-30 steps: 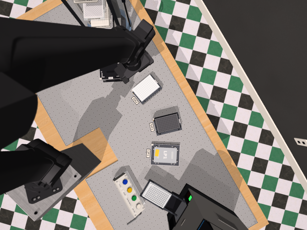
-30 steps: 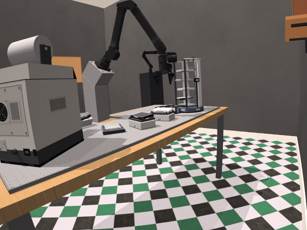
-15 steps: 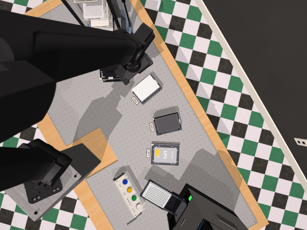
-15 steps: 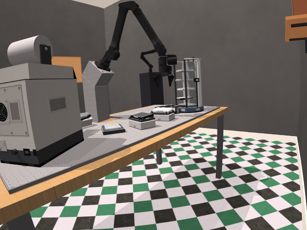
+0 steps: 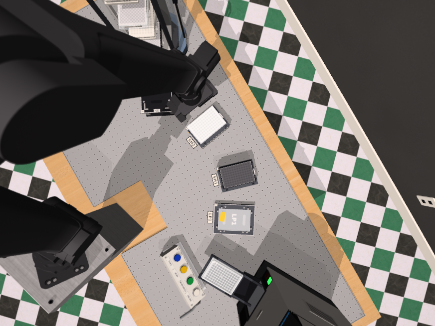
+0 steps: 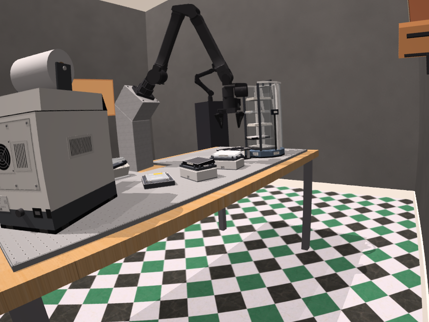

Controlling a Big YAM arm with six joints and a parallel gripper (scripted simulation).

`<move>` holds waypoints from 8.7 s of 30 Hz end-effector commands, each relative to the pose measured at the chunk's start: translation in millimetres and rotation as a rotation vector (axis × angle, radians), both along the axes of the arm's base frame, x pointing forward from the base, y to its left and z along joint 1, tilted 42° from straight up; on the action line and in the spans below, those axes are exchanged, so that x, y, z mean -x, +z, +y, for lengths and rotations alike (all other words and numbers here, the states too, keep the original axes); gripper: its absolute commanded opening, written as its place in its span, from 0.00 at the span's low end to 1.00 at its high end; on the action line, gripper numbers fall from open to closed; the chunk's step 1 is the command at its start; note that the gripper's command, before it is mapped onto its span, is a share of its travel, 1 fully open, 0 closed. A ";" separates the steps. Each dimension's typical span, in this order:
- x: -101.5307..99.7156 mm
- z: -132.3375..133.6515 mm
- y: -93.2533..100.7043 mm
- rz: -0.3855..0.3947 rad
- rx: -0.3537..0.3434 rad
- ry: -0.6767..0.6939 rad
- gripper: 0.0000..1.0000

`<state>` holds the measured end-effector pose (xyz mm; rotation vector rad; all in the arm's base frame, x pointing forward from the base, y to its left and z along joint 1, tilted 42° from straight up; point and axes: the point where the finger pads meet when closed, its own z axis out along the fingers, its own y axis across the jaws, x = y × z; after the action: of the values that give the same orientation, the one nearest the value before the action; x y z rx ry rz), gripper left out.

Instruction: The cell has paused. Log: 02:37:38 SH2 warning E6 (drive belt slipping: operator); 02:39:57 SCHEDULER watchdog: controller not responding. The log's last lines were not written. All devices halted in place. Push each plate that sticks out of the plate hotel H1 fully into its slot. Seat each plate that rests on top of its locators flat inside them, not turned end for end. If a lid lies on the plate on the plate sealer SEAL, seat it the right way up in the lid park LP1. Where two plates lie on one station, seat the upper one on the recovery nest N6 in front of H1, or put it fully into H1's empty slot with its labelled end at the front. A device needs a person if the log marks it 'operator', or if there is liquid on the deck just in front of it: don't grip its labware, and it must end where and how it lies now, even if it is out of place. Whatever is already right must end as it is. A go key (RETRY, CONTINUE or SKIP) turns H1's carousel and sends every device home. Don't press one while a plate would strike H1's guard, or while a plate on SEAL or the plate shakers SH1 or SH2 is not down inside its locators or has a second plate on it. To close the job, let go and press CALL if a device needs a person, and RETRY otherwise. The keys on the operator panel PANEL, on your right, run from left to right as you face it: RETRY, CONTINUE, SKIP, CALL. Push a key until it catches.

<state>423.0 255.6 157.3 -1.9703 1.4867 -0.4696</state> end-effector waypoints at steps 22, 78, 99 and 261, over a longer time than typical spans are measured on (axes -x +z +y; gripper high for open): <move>-29.6 13.9 -26.0 -0.015 -0.006 0.005 1.00; -13.5 11.4 -9.0 -0.020 -0.002 0.020 1.00; 19.3 -2.5 26.6 -0.013 -0.012 0.008 1.00; 224.9 93.3 123.8 0.133 -0.877 -0.299 1.00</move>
<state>192.3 348.4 266.8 -1.1006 1.7905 0.1826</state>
